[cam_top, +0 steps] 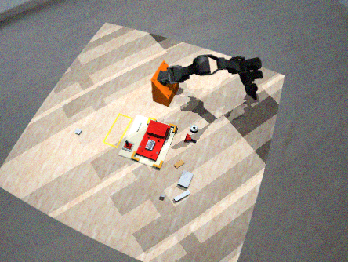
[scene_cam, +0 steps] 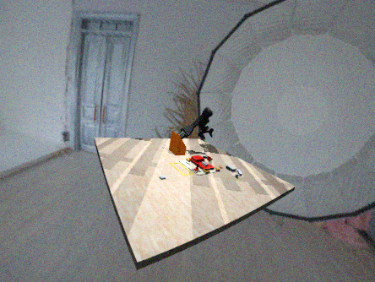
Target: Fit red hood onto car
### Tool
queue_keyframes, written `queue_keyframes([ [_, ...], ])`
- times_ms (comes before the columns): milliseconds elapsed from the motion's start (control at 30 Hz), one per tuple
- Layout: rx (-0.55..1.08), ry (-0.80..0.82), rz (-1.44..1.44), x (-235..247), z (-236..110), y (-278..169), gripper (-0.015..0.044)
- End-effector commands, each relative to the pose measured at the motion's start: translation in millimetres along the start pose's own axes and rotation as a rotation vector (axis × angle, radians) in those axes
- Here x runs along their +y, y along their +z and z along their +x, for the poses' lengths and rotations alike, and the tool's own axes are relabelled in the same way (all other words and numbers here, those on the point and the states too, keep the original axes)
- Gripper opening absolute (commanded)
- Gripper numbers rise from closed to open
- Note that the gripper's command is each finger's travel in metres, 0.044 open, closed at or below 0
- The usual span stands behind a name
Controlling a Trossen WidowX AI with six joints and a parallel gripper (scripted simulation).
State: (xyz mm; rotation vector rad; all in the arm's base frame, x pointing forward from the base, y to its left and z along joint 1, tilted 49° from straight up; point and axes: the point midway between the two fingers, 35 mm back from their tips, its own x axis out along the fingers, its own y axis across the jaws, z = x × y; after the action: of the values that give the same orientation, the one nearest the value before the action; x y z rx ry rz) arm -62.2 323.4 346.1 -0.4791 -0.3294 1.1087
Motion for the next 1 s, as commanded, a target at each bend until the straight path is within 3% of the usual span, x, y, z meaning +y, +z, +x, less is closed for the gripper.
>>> queue_keyframes([
  [0,0.027,-0.025,0.033,-12.3,17.7,-10.6,0.0440],
  [467,0.177,-0.203,0.195,-84.0,77.3,-74.0,0.0440],
  [967,0.368,-0.378,0.377,-164.6,103.6,-162.7,0.0440],
])
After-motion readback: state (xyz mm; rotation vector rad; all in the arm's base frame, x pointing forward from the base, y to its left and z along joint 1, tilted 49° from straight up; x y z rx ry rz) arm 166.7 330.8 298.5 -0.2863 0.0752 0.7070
